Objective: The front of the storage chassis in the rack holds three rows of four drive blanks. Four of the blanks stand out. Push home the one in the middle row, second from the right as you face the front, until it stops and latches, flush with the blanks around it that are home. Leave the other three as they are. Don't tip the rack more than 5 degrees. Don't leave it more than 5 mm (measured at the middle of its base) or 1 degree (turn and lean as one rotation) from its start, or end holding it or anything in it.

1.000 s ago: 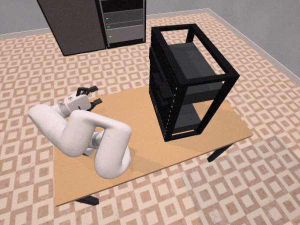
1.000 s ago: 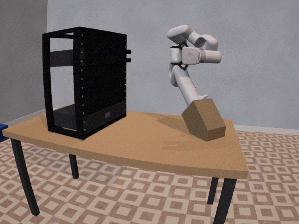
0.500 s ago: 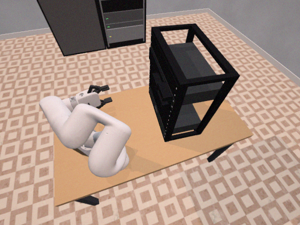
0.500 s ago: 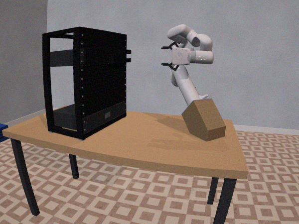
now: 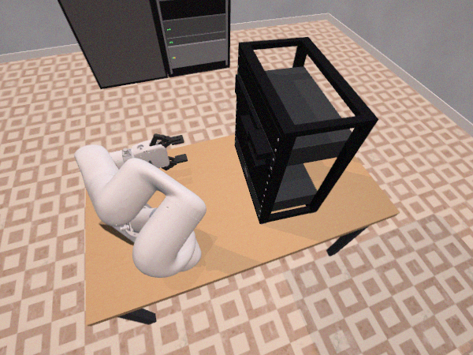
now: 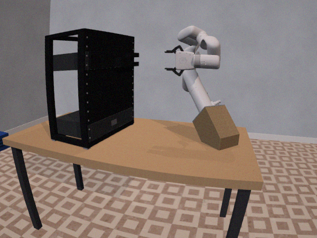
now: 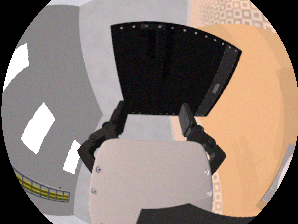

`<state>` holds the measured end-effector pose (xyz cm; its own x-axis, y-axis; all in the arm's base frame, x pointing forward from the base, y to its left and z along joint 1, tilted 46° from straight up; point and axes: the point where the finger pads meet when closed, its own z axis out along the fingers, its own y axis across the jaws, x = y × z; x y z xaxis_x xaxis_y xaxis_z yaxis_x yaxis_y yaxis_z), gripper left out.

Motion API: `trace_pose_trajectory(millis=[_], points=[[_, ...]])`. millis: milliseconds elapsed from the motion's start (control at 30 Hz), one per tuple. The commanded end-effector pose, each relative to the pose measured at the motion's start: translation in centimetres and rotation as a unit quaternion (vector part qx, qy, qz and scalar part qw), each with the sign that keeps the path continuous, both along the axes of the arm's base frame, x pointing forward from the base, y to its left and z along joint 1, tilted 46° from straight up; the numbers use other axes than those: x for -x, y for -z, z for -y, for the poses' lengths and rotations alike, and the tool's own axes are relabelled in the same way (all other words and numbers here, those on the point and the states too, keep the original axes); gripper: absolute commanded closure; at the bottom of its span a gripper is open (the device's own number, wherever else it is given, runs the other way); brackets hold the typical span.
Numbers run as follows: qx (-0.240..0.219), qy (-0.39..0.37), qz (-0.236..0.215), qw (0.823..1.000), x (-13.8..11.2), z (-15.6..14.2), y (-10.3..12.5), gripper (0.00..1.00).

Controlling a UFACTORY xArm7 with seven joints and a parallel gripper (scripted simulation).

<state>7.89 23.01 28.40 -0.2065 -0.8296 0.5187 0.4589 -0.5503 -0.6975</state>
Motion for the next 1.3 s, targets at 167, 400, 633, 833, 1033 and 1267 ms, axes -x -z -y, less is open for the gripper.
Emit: trace_pose_trajectory(millis=[167, 400, 633, 833, 1033, 1267], points=[[-0.013, 0.015, 0.015, 1.000, -1.1, 0.4, -0.8, 0.00], [-0.018, 0.021, 0.022, 0.999, -1.6, 0.6, -1.2, 0.00], [-0.021, 0.025, 0.026, 0.999, -1.9, 0.7, -1.4, 0.00], [-0.023, 0.027, 0.029, 0.999, -2.0, 0.8, -1.5, 0.00], [-0.023, 0.028, 0.029, 0.999, -2.0, 0.8, -1.5, 0.00], [-0.023, 0.028, 0.029, 0.999, -2.0, 0.8, -1.5, 0.00]])
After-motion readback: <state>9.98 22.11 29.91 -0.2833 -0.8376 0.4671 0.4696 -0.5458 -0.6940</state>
